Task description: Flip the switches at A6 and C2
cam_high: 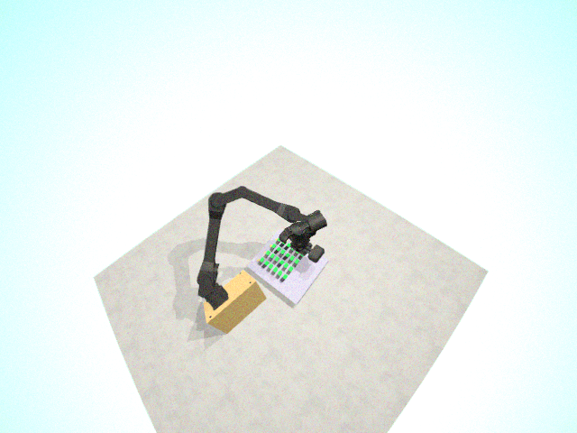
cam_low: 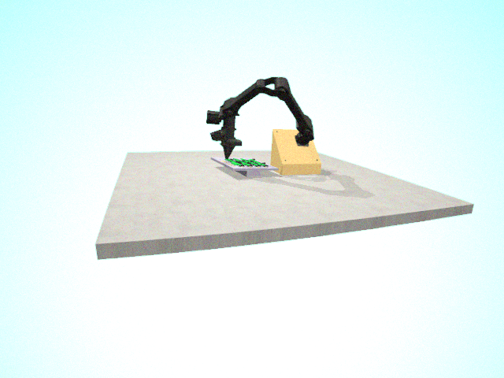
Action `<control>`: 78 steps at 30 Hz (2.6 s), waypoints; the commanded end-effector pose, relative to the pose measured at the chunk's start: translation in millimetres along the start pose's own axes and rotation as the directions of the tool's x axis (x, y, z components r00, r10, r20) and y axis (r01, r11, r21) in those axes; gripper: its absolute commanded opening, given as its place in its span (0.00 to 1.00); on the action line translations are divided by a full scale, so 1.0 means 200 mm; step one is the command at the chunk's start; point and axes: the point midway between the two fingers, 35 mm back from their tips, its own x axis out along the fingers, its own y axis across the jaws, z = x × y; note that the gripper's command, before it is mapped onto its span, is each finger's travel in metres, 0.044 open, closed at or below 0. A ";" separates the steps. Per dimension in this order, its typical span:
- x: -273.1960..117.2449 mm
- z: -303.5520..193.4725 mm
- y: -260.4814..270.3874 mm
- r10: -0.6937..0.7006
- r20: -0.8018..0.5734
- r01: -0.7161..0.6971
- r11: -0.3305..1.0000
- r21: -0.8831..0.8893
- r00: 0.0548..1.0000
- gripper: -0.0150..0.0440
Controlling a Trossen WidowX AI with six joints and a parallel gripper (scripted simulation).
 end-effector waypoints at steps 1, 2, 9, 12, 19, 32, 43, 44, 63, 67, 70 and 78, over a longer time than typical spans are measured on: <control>0.01 -0.01 0.00 0.005 -0.003 -0.005 1.000 0.007 1.000 0.25; 0.01 -0.01 0.00 0.005 -0.003 -0.005 1.000 0.007 1.000 0.25; -0.32 -0.02 -0.01 0.001 0.022 -0.002 1.000 0.008 1.000 0.25; -0.32 -0.02 -0.01 0.001 0.022 -0.002 1.000 0.008 1.000 0.25; -0.33 -0.19 0.27 0.003 0.021 -0.003 1.000 0.010 1.000 0.25; -0.15 -0.41 0.51 0.008 -0.005 -0.008 1.000 0.012 1.000 0.25; -0.08 -0.41 0.51 0.009 -0.007 -0.009 1.000 0.012 1.000 0.25; -0.08 -0.41 0.51 0.009 -0.007 -0.009 1.000 0.012 1.000 0.25; -0.01 -0.41 0.51 0.009 -0.007 -0.009 1.000 0.012 1.000 0.25; -0.01 -0.41 0.51 0.009 -0.007 -0.009 1.000 0.012 1.000 0.25; -0.01 -0.41 0.51 0.009 -0.007 -0.009 1.000 0.012 1.000 0.25; -0.01 -0.41 0.51 0.009 -0.007 -0.009 1.000 0.012 1.000 0.25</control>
